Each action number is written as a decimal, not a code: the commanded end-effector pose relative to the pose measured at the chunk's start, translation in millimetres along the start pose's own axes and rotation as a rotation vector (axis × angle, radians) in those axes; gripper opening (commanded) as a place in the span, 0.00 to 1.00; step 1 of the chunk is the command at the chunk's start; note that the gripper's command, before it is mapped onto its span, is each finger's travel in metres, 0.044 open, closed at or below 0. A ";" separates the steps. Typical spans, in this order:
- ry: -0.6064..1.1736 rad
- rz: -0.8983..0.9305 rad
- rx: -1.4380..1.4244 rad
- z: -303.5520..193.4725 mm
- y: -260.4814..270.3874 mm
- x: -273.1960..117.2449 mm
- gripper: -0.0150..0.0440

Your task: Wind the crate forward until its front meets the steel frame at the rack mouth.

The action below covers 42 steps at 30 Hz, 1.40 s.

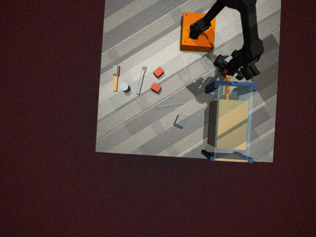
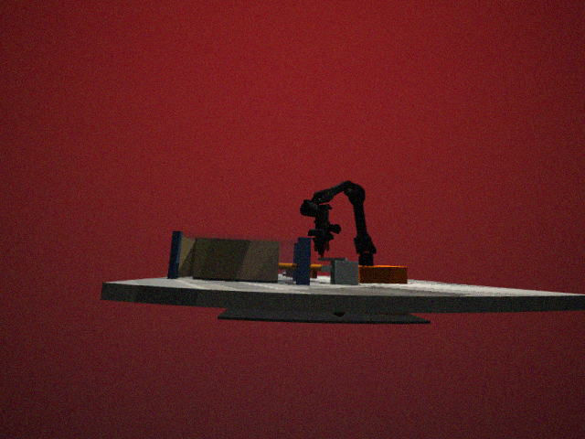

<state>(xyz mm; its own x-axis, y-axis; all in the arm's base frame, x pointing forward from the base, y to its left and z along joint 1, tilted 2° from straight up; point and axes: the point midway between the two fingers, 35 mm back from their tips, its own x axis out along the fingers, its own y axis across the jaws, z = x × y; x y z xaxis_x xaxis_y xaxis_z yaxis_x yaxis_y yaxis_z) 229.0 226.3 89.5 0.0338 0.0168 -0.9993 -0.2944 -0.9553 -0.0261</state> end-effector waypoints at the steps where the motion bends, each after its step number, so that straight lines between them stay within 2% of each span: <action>1: -0.004 -0.033 -0.002 0.9 -17.0 -2.5 0.25; 42: -0.005 -0.037 -0.002 13.4 -68.0 -5.1 0.25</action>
<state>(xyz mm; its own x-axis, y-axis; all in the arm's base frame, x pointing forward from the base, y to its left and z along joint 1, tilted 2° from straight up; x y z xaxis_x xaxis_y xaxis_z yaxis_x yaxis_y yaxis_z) 241.2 278.9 93.2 0.0464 0.0200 -0.9987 -0.3025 -0.9526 -0.0331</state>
